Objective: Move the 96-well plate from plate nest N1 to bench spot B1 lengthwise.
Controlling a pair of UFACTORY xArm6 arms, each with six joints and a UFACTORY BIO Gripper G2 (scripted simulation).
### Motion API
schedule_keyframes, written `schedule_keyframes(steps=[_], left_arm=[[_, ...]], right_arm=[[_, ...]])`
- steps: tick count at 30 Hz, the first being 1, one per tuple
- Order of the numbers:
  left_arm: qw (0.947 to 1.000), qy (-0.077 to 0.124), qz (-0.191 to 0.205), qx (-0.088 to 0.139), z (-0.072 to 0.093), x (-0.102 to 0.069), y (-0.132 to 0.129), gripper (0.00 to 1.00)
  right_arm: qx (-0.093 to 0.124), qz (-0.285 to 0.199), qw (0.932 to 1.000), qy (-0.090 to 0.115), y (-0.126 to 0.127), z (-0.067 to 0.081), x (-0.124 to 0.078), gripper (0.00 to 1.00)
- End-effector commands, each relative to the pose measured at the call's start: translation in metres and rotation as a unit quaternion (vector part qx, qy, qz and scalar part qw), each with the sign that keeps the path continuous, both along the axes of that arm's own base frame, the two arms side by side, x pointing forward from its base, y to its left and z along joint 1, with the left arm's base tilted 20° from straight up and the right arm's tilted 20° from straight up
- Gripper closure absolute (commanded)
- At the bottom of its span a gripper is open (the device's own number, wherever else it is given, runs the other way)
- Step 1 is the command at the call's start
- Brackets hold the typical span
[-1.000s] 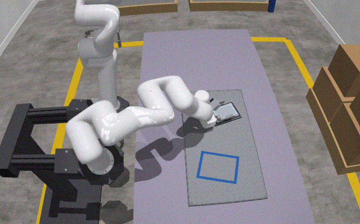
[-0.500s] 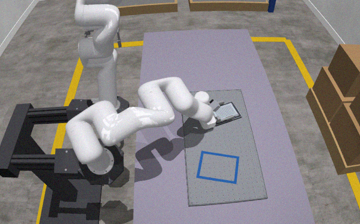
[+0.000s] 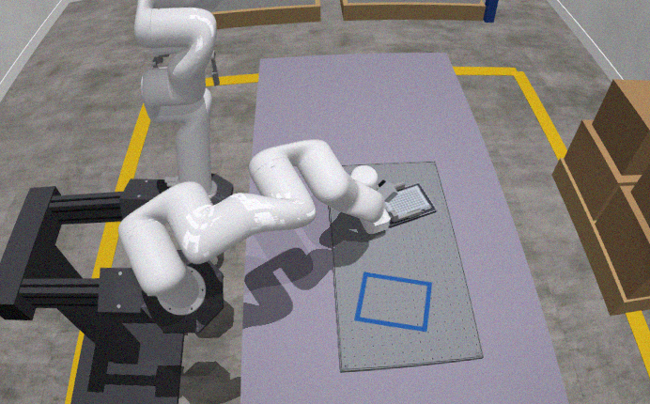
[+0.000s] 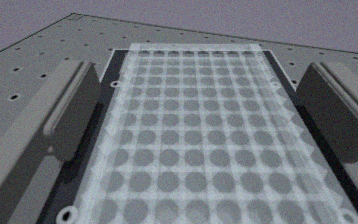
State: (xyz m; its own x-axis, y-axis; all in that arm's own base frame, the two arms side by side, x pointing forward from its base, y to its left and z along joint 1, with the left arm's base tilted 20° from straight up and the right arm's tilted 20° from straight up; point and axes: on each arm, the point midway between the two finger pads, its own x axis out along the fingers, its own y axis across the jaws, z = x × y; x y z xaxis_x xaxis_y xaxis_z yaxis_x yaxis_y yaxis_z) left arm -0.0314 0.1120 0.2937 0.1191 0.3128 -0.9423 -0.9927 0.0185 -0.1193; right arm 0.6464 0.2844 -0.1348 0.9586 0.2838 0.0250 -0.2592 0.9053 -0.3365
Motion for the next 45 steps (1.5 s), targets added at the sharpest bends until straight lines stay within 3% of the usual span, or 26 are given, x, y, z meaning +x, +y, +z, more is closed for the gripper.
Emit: schedule_keyframes(steps=[1, 5, 6, 45], left_arm=[[1.0, 0.0, 0.0, 0.001, 0.0006, -0.0001, 0.0003, 0.0], [1.0, 0.0, 0.0, 0.001, 0.0006, -0.0001, 0.0003, 0.0], [1.0, 0.0, 0.0, 0.001, 0.0006, -0.0001, 0.0003, 0.0], [1.0, 0.0, 0.0, 0.001, 0.0006, -0.0001, 0.0003, 0.0]], right_arm=[[0.001, 0.001, 1.0, -0.002, 0.0017, 0.0028, 0.0015, 0.63], [0.001, 0.001, 1.0, -0.002, 0.0017, 0.0028, 0.0015, 0.63], [0.001, 0.001, 1.0, -0.002, 0.0017, 0.0028, 0.0015, 1.0], [0.001, 0.001, 1.0, -0.002, 0.0017, 0.0028, 0.0015, 1.0]])
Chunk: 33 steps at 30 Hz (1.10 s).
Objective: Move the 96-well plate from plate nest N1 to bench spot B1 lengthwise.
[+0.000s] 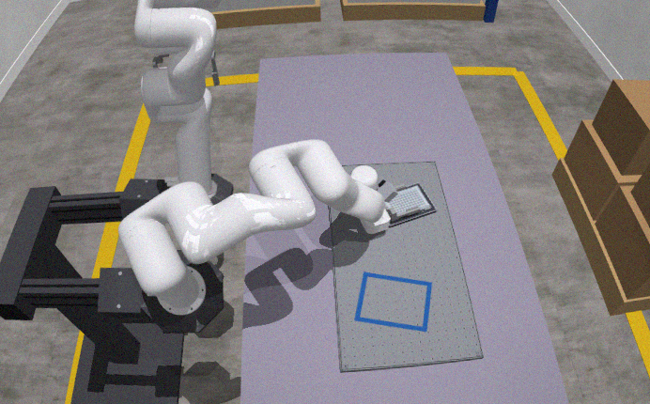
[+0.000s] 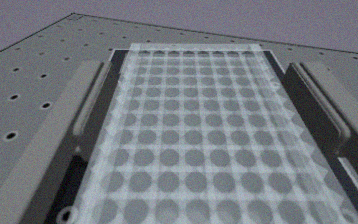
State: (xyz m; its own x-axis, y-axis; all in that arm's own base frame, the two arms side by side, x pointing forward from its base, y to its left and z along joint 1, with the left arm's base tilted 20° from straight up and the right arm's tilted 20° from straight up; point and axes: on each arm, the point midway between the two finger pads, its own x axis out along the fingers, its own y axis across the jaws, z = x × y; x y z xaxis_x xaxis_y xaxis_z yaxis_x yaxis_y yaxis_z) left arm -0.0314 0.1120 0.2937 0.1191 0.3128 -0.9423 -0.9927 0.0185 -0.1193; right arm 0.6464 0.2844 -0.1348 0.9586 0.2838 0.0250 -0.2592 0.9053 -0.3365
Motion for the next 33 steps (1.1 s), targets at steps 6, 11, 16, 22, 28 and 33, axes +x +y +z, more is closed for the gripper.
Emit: schedule_keyframes(steps=[6, 11, 16, 22, 28, 33], left_arm=[[1.0, 0.0, 0.0, 0.001, 0.001, 0.0, 0.0, 0.0], [1.0, 0.0, 0.0, 0.001, 0.001, 0.0, 0.0, 0.0], [1.0, 0.0, 0.0, 0.001, 0.001, 0.0, 0.0, 0.0], [1.0, 0.0, 0.0, 0.001, 0.001, 0.0, 0.0, 0.0], [1.0, 0.0, 0.0, 0.001, 0.001, 0.0, 0.0, 0.0], [1.0, 0.0, 0.0, 0.001, 0.001, 0.0, 0.0, 0.0]], right_arm=[[0.001, 0.001, 1.0, -0.002, 0.002, 0.003, 0.001, 1.0], [0.001, 0.001, 1.0, -0.002, 0.002, 0.003, 0.001, 1.0], [0.001, 0.001, 1.0, -0.002, 0.002, 0.005, 0.001, 1.0], [0.001, 0.001, 1.0, -0.002, 0.003, 0.008, 0.001, 1.0], [0.001, 0.001, 1.0, -0.002, 0.005, 0.012, 0.0, 1.0], [0.001, 0.001, 1.0, -0.002, 0.006, 0.015, 0.0, 1.0]])
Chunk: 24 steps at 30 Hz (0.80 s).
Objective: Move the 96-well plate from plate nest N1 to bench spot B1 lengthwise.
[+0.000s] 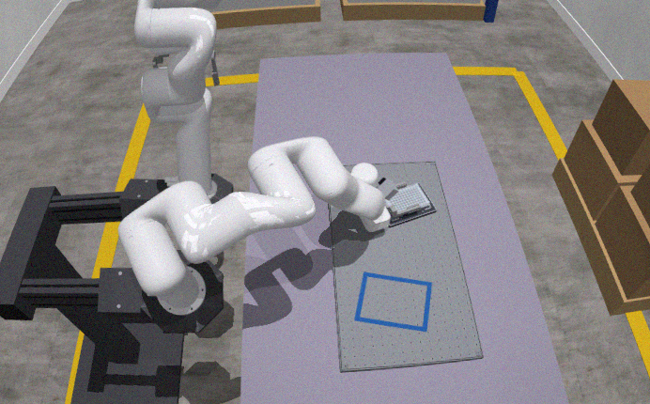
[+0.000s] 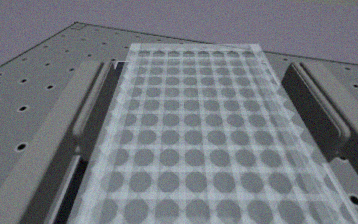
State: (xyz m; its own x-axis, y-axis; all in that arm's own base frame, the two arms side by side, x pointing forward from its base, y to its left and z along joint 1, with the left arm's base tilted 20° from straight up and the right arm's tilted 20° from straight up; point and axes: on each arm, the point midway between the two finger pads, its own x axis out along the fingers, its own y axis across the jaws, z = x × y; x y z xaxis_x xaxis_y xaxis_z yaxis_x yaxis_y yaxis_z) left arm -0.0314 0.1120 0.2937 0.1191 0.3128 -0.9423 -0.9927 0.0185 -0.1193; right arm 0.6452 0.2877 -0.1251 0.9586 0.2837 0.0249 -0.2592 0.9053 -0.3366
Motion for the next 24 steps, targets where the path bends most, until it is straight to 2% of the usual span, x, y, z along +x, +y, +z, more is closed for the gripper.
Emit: schedule_keyframes(steps=[1, 24], left_arm=[[1.0, 0.0, 0.0, 0.001, 0.0006, -0.0001, 0.0003, 0.0], [1.0, 0.0, 0.0, 0.001, 0.0006, -0.0001, 0.0003, 0.0]], right_arm=[[0.001, 0.001, 1.0, -0.002, 0.0026, 0.0056, 0.0011, 1.0], [0.001, 0.001, 1.0, -0.002, 0.0057, 0.015, -0.0001, 1.0]])
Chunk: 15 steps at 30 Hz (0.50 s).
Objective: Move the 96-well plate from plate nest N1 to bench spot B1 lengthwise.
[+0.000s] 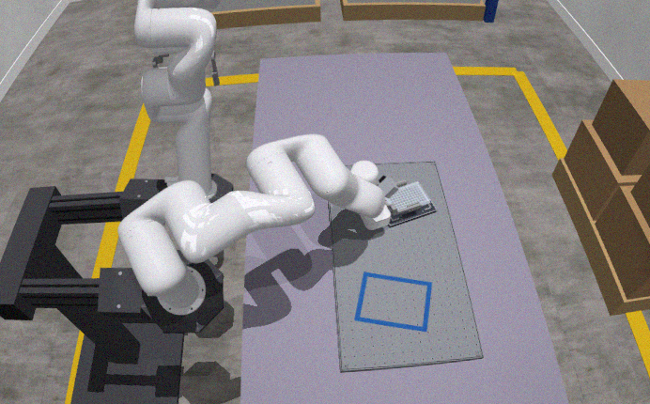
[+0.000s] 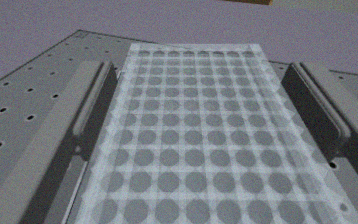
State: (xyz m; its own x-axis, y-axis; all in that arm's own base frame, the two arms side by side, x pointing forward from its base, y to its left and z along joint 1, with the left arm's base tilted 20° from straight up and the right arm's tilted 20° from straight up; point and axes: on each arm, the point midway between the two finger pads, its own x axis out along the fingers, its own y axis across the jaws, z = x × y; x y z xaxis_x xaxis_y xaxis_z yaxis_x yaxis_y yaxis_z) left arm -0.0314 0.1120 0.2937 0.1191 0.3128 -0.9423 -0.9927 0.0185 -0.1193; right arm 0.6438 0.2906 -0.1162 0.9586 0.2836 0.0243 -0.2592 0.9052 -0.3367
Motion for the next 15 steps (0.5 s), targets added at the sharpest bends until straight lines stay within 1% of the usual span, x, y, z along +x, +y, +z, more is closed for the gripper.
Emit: schedule_keyframes(steps=[1, 12, 15], left_arm=[[1.0, 0.0, 0.0, 0.001, 0.001, 0.0, 0.0, 0.0], [1.0, 0.0, 0.0, 0.001, 0.001, 0.0, 0.0, 0.0], [1.0, 0.0, 0.0, 0.001, 0.001, 0.0, 0.0, 0.0]], right_arm=[[0.002, 0.001, 1.0, -0.002, 0.003, 0.008, 0.001, 1.0], [0.002, 0.001, 1.0, -0.002, 0.009, 0.025, -0.001, 1.0], [0.002, 0.001, 1.0, -0.002, 0.01, 0.027, -0.001, 1.0]])
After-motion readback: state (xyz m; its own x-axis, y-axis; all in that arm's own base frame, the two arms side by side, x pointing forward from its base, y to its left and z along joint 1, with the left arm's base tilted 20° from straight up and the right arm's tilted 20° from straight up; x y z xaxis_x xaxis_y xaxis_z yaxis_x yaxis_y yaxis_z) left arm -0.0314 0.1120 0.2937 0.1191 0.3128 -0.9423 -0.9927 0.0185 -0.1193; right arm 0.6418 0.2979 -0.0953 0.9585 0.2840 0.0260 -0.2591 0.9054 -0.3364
